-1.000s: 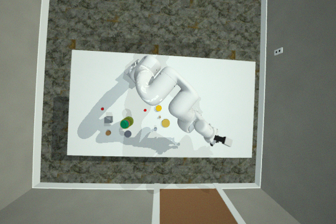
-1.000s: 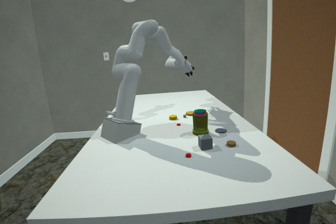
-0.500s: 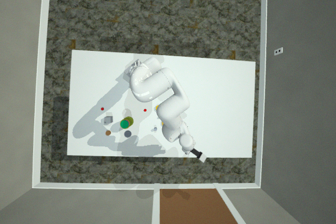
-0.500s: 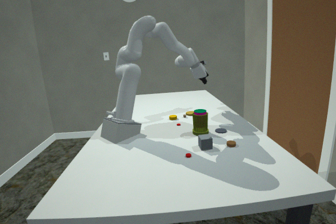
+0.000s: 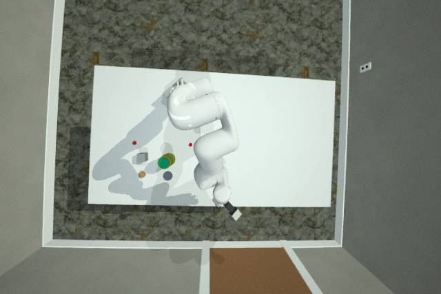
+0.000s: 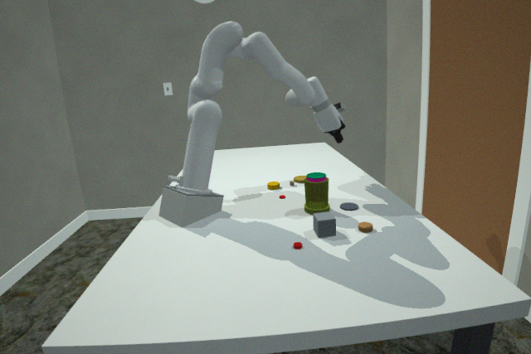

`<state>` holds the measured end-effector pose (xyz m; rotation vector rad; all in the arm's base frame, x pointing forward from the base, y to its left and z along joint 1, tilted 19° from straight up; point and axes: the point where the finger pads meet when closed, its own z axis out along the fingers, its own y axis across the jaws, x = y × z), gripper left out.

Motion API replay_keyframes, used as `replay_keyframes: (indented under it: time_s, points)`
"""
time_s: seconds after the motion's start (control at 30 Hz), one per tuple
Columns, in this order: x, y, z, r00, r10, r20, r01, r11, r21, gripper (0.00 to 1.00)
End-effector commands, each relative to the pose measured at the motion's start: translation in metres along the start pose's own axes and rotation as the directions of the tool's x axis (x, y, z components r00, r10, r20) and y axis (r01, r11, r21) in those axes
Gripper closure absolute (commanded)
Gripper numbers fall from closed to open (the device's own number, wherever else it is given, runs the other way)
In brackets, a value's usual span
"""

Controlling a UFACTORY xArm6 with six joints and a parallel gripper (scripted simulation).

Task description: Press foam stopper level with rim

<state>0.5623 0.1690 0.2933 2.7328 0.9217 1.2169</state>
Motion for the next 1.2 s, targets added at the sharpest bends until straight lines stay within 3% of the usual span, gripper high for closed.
replay_keyframes:
  time_s: [0.0,0.03,0.2,0.33,0.37,0.4,0.57,0.6,0.67,0.7,0.83,0.9,1.0,1.17]
  points:
    - [-0.056,0.048,-0.006,0.983,0.128,0.134,-0.126,0.992,-0.024,1.00]
    - [-0.069,0.052,-0.009,0.958,0.204,0.202,-0.200,0.979,-0.040,1.00]
    - [-0.116,0.089,-0.015,0.958,0.204,0.202,-0.200,0.979,-0.040,1.00]
    - [-0.116,0.089,-0.015,0.958,0.204,0.202,-0.200,0.979,-0.040,1.00]
    - [-0.155,0.108,-0.026,0.925,0.277,0.261,-0.273,0.961,-0.054,1.00]
    - [-0.170,0.110,-0.032,0.885,0.347,0.310,-0.344,0.937,-0.067,1.00]
    - [-0.215,0.126,-0.047,0.842,0.411,0.350,-0.411,0.908,-0.079,1.00]
    - [-0.227,0.125,-0.053,0.797,0.467,0.382,-0.472,0.877,-0.088,1.00]
    - [-0.247,0.132,-0.060,0.797,0.467,0.382,-0.472,0.877,-0.088,1.00]
    - [-0.259,0.131,-0.066,0.755,0.515,0.406,-0.526,0.845,-0.095,1.00]
    - [-0.299,0.137,-0.085,0.715,0.555,0.424,-0.573,0.814,-0.099,1.00]
    - [-0.299,0.137,-0.085,0.715,0.555,0.424,-0.573,0.814,-0.099,1.00]
    - [-0.338,0.132,-0.107,0.629,0.632,0.453,-0.666,0.739,-0.106,1.00]
    - [-0.351,0.128,-0.116,0.593,0.660,0.461,-0.702,0.705,-0.107,1.00]
